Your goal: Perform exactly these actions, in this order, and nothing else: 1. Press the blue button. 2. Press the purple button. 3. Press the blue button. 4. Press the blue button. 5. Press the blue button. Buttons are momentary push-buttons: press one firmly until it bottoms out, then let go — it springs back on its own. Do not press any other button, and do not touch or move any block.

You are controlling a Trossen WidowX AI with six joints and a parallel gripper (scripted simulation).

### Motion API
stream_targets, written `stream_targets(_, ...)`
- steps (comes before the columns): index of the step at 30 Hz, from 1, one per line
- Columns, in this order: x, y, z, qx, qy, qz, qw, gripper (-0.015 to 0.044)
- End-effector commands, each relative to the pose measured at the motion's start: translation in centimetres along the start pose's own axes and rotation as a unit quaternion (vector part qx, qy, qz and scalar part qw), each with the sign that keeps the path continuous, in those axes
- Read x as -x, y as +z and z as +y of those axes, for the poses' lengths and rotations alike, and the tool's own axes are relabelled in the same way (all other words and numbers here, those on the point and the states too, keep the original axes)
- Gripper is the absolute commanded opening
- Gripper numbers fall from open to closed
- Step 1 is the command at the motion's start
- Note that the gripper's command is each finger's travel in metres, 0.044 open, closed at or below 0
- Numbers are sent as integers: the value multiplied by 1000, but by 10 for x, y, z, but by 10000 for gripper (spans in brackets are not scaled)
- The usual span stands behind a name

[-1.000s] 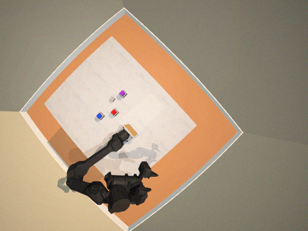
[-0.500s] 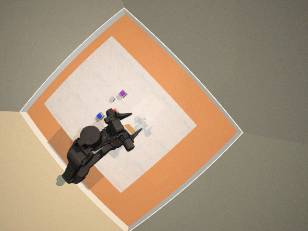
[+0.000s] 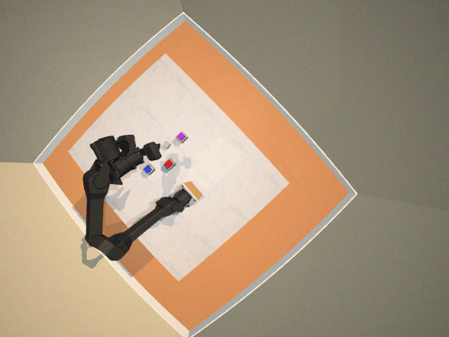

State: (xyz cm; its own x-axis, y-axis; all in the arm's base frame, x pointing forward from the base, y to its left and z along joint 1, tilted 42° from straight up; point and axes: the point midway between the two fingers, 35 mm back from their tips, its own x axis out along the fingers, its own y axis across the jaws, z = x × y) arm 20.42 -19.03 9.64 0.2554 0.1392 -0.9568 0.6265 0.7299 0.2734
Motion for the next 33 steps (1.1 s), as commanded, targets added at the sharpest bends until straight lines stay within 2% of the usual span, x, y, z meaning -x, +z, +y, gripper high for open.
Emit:
stream_targets(1,-22,-17,70,95,88,55,990,400)
stream_targets(8,-41,-79,176,233,222,160,933,400)
stream_targets(16,-41,-86,184,244,233,170,926,400)
stream_targets(22,-90,-112,205,244,234,170,926,242)
stream_targets(30,-92,-113,206,244,235,170,925,32)
stream_targets(33,-92,-113,206,244,235,170,925,20)
